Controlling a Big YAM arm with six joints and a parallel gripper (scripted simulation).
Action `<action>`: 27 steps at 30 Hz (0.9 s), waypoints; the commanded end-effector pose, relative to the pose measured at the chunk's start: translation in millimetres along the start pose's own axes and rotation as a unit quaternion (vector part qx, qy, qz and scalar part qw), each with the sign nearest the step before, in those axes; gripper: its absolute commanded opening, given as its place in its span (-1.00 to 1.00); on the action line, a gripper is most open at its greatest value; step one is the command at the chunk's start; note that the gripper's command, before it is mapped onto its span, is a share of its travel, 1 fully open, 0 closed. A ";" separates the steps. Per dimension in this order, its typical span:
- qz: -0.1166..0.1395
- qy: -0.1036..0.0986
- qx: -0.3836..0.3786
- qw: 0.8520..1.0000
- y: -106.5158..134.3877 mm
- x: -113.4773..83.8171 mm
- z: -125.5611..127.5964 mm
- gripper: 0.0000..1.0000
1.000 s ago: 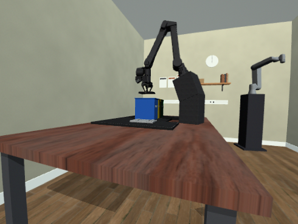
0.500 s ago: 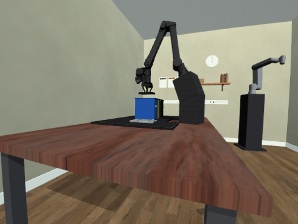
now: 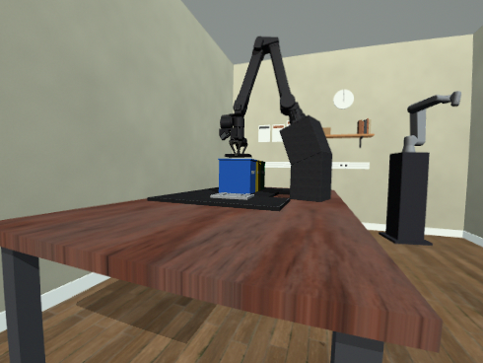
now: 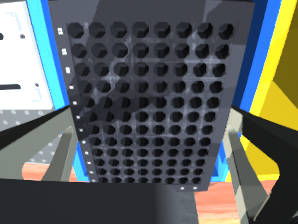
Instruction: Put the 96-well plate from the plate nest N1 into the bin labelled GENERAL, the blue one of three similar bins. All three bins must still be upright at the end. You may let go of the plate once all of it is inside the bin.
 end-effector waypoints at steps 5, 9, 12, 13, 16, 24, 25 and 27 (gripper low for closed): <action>-0.025 -0.001 0.007 1.000 -18.1 -2.8 -4.8 -1.00; -0.022 -0.001 0.006 1.000 -16.6 -2.2 -5.1 -1.00; -0.022 -0.001 0.006 1.000 -17.0 -2.3 -5.2 -1.00; -0.022 -0.001 0.006 1.000 -17.1 -2.3 -5.2 -1.00; -0.022 -0.001 0.006 1.000 -17.2 -2.4 -5.3 -1.00; -0.019 -0.001 0.005 1.000 -16.5 1.5 -5.1 -1.00; -0.014 0.000 0.004 1.000 -14.5 4.9 -4.9 -1.00; -0.015 0.000 0.005 1.000 -14.9 6.2 -5.0 -1.00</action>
Point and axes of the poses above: the point where the finger pads meet when closed, its own x axis out along the fingers, its own z axis across the jaws, y = z × x, the point moved 4 cm from there along -x, back along the fingers, and after that the axes turned 3 degrees about x, right-handed, at the moved point
